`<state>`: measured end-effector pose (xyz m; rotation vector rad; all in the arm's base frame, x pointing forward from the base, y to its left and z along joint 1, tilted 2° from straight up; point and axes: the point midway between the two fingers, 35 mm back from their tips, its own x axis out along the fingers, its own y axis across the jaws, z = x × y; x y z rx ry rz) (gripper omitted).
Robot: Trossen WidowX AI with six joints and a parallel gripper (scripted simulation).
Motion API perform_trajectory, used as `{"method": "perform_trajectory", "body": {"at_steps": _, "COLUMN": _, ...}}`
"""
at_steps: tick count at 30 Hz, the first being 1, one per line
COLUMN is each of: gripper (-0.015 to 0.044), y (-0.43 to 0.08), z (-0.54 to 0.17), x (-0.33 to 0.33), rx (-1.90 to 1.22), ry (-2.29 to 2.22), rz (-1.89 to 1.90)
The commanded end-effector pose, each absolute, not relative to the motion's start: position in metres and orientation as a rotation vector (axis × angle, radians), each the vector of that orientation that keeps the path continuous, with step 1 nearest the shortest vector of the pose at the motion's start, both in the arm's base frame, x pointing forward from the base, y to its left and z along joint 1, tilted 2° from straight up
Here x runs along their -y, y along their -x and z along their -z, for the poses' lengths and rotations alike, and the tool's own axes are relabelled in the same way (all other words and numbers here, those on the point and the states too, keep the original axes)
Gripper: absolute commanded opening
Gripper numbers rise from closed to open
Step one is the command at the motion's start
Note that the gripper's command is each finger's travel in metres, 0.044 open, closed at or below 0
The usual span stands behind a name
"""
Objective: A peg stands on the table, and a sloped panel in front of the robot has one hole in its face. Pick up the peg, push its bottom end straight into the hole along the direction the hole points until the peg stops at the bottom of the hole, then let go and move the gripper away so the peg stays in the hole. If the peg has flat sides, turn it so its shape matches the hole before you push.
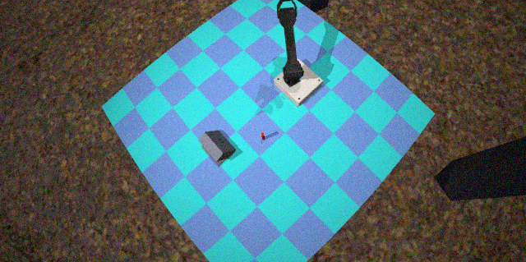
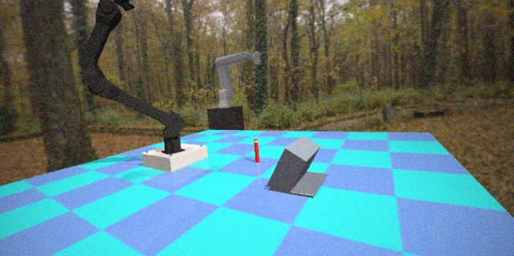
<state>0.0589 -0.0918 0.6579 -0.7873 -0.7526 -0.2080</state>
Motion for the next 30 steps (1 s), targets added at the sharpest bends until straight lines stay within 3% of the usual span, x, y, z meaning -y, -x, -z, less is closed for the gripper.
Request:
{"method": "perform_trajectory", "body": {"at_steps": 1, "gripper": 0.0440, "y": -0.073, "z": -0.654, "x": 0.049, "rx": 0.744, "ry": 0.824, "rz": 0.125}}
{"method": "perform_trajectory", "body": {"at_steps": 30, "gripper": 0.0440, "y": -0.195, "z": -0.546, "x": -0.142, "rx": 0.438, "ry": 1.030, "rz": -0.272}}
